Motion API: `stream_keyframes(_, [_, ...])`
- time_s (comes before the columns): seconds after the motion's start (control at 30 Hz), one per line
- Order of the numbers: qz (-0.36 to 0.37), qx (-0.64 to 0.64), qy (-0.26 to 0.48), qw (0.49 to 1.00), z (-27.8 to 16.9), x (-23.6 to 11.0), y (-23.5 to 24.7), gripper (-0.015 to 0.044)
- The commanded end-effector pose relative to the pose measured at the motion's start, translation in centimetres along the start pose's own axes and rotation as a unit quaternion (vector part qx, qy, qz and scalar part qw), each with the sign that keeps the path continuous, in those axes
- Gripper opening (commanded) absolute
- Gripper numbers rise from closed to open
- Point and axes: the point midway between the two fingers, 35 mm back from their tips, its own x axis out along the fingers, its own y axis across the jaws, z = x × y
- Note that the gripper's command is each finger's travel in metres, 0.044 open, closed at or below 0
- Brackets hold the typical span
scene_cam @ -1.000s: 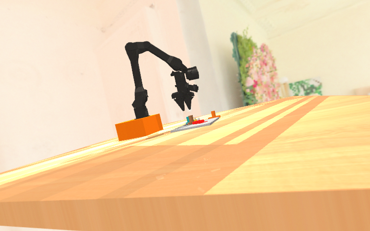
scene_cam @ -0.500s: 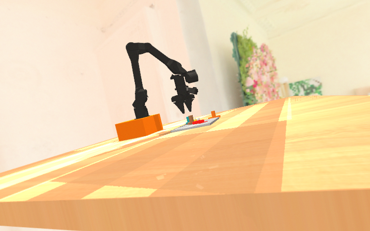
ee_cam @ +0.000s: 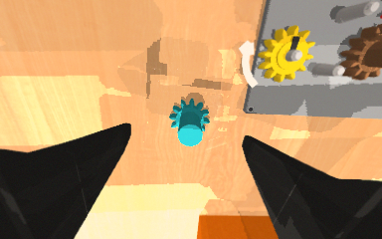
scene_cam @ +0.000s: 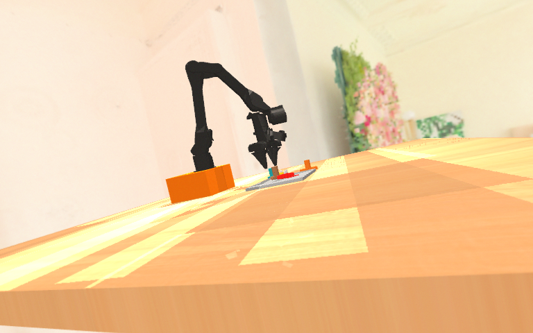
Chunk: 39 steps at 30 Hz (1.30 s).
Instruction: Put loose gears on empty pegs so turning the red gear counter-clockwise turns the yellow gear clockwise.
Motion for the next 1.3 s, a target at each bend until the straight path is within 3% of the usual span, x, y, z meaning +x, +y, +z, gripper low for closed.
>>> stream_keyframes(0.0, [-0.004,0.002,0.005,1.000,-0.24,0.98,-0.16,0.0440])
stream_keyframes(0.47, [-0.004,0.002,0.005,1.000,-0.27,1.53,-0.16,0.0440])
stream_keyframes(0.93, [-0.004,0.002,0.005,1.000,-0.27,1.53,-0.16,0.0072])
stream_keyframes(1.27, [-0.004,0.002,0.005,1.000,-0.22,1.35,-0.14,0.0000])
